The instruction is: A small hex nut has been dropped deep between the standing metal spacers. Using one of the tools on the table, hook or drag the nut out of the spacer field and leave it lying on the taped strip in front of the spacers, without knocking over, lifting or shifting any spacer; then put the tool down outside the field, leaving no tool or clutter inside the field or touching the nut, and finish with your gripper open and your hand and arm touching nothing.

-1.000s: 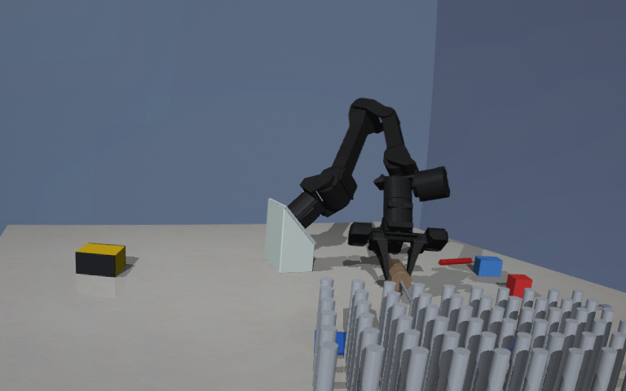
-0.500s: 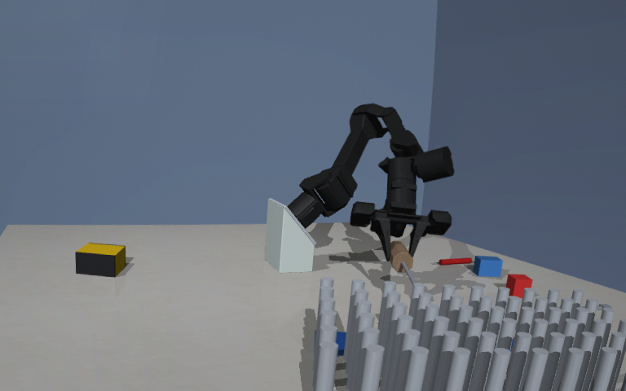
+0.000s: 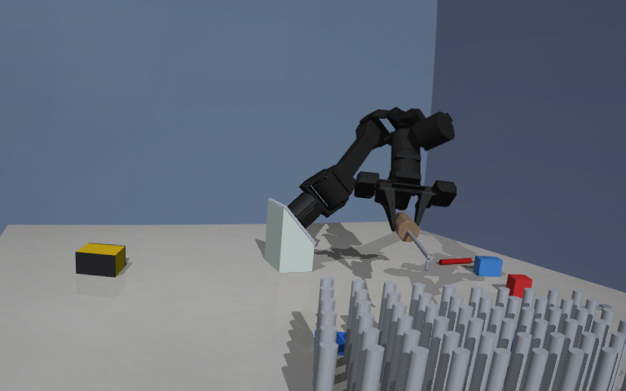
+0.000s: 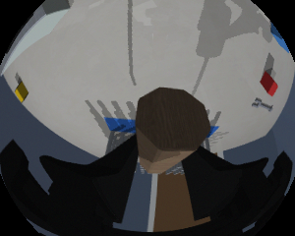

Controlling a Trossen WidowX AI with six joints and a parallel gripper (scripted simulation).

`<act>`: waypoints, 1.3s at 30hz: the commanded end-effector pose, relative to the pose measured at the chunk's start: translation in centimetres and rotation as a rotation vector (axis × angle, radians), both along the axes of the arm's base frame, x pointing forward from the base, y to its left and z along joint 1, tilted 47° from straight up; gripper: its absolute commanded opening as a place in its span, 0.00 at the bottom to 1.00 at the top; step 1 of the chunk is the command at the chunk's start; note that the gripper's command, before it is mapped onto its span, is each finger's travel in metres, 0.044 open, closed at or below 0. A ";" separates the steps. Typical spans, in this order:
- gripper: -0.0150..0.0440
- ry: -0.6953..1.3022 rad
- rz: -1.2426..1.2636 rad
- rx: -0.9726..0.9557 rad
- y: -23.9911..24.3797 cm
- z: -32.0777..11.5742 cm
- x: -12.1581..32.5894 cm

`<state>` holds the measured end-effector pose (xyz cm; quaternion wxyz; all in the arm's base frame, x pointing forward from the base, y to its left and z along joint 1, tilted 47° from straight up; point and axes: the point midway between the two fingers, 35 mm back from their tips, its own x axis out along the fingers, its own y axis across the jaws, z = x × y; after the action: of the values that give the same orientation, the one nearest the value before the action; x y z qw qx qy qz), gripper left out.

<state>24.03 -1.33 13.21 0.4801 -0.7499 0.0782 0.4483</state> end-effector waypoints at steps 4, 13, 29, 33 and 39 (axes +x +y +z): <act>0.25 -0.020 -0.006 0.004 -1.8 2.2 -0.6; 0.25 0.032 -0.057 0.024 -2.6 1.1 0.1; 0.25 0.121 -0.174 0.034 -8.8 -1.4 2.6; 0.25 0.138 -0.193 0.032 -10.4 -2.2 3.1; 0.25 0.165 -0.221 0.030 -12.8 -3.6 3.7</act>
<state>27.34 -12.51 10.23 0.5309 -0.6907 0.1813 0.4563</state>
